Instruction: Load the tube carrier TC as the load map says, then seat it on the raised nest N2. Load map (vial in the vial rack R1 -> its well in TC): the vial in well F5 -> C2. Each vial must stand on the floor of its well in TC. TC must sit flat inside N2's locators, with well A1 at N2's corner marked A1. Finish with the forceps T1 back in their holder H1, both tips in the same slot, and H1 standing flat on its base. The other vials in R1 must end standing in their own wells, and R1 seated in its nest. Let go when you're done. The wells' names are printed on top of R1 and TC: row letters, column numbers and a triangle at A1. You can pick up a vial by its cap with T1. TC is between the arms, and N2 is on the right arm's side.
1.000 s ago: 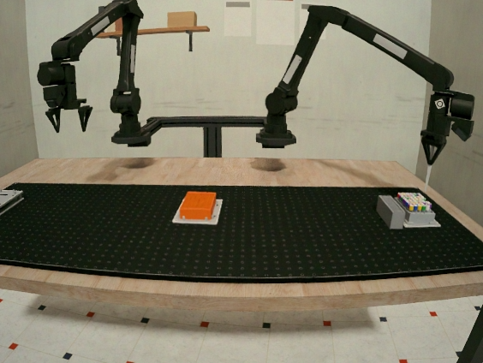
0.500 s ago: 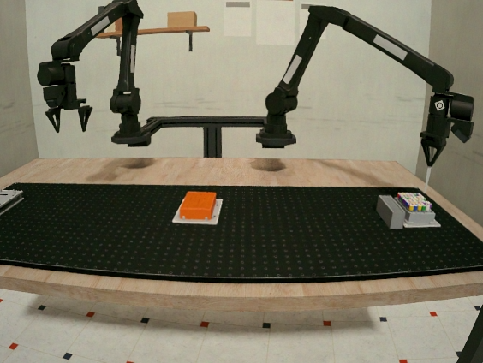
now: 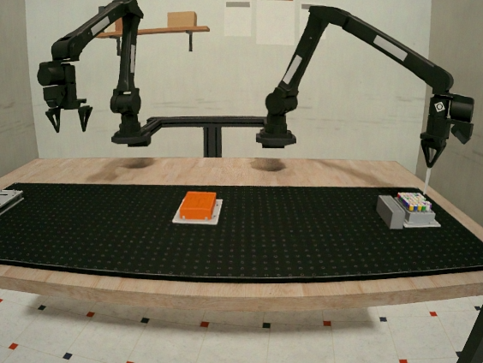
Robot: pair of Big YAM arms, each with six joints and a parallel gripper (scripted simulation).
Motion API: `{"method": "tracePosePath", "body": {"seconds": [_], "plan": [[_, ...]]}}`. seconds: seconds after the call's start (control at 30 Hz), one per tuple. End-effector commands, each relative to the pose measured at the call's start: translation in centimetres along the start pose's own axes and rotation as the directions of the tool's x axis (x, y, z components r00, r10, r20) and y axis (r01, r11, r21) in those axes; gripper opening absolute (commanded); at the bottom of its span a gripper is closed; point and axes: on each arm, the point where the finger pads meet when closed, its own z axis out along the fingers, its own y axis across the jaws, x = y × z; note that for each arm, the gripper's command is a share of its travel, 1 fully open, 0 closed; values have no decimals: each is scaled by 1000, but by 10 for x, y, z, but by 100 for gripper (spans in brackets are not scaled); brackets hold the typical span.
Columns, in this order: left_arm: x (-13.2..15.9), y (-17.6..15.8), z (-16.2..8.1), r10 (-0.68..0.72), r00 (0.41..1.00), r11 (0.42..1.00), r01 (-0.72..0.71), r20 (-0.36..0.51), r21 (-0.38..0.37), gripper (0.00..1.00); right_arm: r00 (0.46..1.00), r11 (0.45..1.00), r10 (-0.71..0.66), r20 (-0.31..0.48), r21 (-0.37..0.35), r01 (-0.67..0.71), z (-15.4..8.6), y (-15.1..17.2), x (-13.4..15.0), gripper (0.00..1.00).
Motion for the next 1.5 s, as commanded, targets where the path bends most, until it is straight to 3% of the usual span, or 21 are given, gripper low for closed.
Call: {"method": "tracePosePath", "body": {"seconds": [0.0,0.07,0.6,0.63,1.17,1.2,1.27,1.47], "plan": [[-6,-4,4,-1,1000,1000,1,12,2,10,1000,1000,-8,-14,-4,8,0,0,-1,100],[-7,-4,-4,-1,1000,1000,1,23,1,10,1000,1000,-8,-14,-4,8,0,0,-1,100],[-6,-4,10,-1,1000,1000,1,9,0,11,1000,1000,-8,-14,-4,8,0,0,-1,100],[-10,-4,-4,0,999,1000,1,36,-2,11,1000,1000,-8,-14,-4,8,0,0,-1,100],[-1,-4,16,-1,1000,1000,1,-5,-2,11,1000,1000,-8,-14,-4,8,0,0,-1,100],[-21,-3,0,0,999,1000,1,52,-5,11,1000,1000,-8,-14,-4,8,0,0,-1,100],[-21,-3,-3,0,998,1000,0,57,-6,11,1000,1000,-8,-14,-4,8,0,0,-1,100],[-12,-3,9,-1,1000,1000,1,23,-5,11,1000,1000,-8,-14,-4,8,0,0,-1,100]]}}
